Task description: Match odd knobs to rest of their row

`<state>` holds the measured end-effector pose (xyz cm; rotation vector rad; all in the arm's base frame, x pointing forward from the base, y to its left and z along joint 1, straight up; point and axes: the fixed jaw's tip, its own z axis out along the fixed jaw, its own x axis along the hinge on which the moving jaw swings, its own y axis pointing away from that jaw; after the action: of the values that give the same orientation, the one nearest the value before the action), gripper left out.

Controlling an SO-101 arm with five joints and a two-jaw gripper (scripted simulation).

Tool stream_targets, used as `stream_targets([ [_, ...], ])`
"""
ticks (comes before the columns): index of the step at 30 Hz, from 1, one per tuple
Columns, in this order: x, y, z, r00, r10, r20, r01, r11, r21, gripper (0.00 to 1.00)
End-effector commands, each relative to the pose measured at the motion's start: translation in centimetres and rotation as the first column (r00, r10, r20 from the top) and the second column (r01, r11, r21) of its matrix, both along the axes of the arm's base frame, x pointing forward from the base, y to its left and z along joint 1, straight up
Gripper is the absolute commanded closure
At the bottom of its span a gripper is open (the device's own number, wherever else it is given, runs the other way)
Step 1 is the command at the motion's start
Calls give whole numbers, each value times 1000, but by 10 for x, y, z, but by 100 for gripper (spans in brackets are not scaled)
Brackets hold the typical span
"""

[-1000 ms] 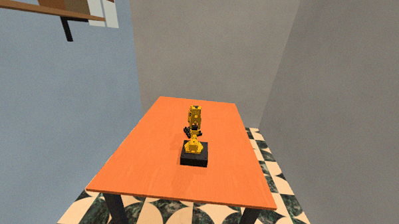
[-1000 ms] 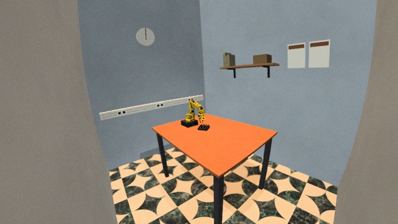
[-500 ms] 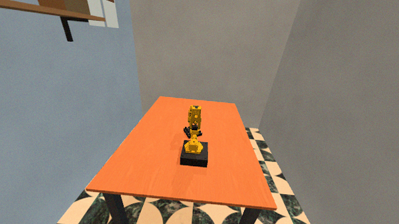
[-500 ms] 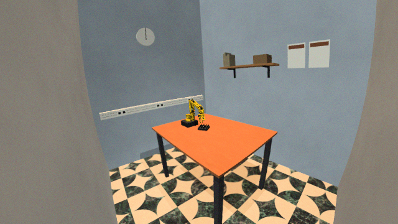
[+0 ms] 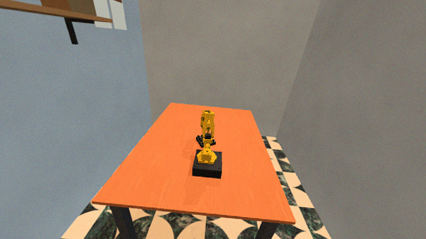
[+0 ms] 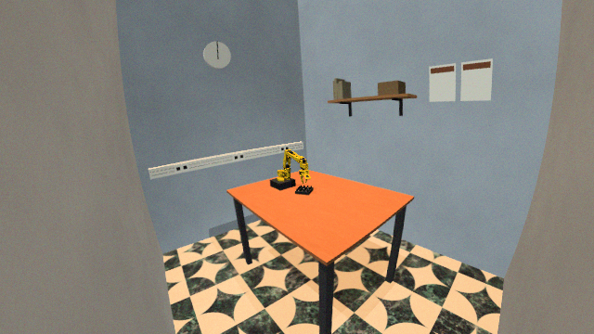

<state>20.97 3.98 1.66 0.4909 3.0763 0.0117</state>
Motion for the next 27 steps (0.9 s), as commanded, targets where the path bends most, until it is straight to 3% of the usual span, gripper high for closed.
stream_targets([
  [1,15,0,1,999,-20,-26,20,1000,-3,90],
  [9,38,3,-4,999,-20,-26,20,1000,-3,90],
  [27,41,4,-4,999,-20,-26,20,1000,-3,90],
])
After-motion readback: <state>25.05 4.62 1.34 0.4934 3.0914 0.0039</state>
